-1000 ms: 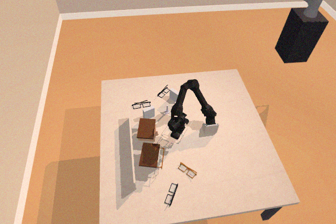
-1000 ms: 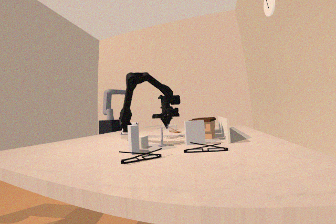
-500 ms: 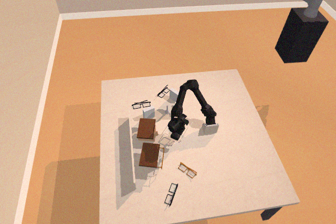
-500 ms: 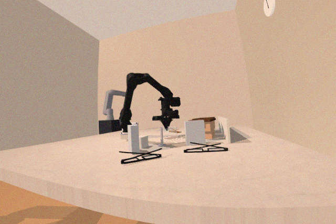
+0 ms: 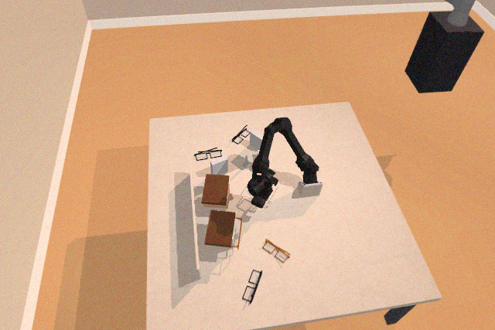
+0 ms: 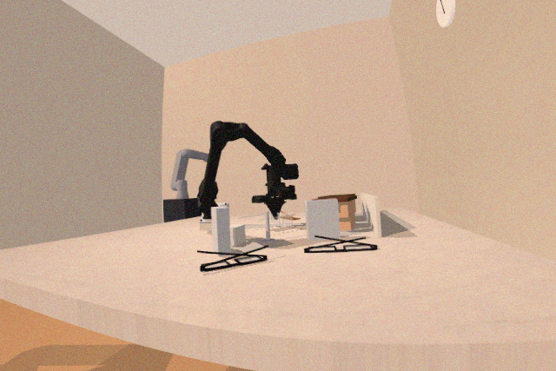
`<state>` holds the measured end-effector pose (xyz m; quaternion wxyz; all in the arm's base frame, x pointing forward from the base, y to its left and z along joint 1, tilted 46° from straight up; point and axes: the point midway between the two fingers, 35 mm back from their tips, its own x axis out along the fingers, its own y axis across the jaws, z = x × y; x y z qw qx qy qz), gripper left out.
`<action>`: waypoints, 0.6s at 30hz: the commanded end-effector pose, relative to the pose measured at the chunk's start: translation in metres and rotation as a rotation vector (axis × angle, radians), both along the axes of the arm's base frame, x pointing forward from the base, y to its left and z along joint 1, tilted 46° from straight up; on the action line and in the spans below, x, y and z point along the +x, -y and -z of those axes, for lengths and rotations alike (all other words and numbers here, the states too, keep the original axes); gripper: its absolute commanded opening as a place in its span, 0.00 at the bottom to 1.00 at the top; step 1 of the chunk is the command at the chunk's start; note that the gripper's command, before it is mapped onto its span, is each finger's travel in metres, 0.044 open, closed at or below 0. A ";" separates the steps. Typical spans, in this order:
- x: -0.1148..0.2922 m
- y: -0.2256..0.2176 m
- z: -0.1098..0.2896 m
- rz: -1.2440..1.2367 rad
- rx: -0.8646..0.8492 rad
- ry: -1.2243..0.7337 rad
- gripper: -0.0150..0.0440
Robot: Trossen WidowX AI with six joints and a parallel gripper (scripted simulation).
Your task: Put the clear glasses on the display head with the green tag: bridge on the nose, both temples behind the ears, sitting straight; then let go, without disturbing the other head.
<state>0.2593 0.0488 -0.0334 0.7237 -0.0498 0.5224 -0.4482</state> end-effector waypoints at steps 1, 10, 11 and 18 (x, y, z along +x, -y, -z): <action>-0.002 0.005 0.003 -0.005 -0.010 -0.007 0.25; -0.003 0.011 0.007 -0.005 -0.012 -0.006 0.25; -0.003 0.011 0.007 -0.005 -0.012 -0.006 0.25; -0.001 0.008 0.006 0.000 -0.003 -0.001 0.44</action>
